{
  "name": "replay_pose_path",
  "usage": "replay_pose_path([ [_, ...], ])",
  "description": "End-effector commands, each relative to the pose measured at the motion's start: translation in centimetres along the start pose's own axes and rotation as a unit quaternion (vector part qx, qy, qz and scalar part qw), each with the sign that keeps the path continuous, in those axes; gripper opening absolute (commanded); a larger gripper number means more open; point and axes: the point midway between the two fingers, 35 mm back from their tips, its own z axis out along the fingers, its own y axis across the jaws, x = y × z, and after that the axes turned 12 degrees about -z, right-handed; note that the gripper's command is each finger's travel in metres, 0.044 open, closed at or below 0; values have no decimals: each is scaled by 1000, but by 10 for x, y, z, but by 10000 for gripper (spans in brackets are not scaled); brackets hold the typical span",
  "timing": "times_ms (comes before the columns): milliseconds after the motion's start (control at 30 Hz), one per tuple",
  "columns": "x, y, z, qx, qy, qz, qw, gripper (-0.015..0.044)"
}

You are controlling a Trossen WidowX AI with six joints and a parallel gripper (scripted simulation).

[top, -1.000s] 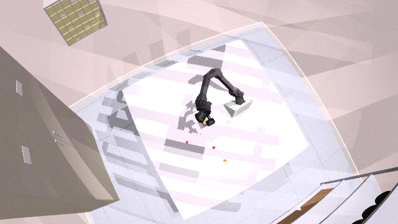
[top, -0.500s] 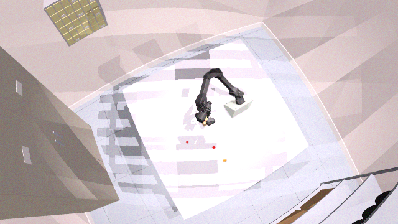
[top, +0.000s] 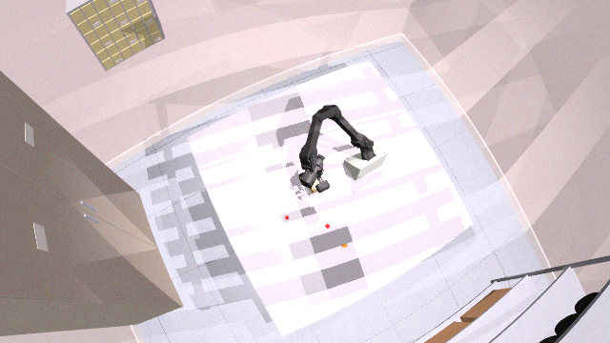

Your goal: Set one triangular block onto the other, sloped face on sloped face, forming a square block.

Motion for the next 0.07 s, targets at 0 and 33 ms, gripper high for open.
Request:
replay_pose_path([
  [0,-1,0,0,0,-1,-1,1000,440],
  [33,-1,0,0,0,-1,-1,1000,440],
])
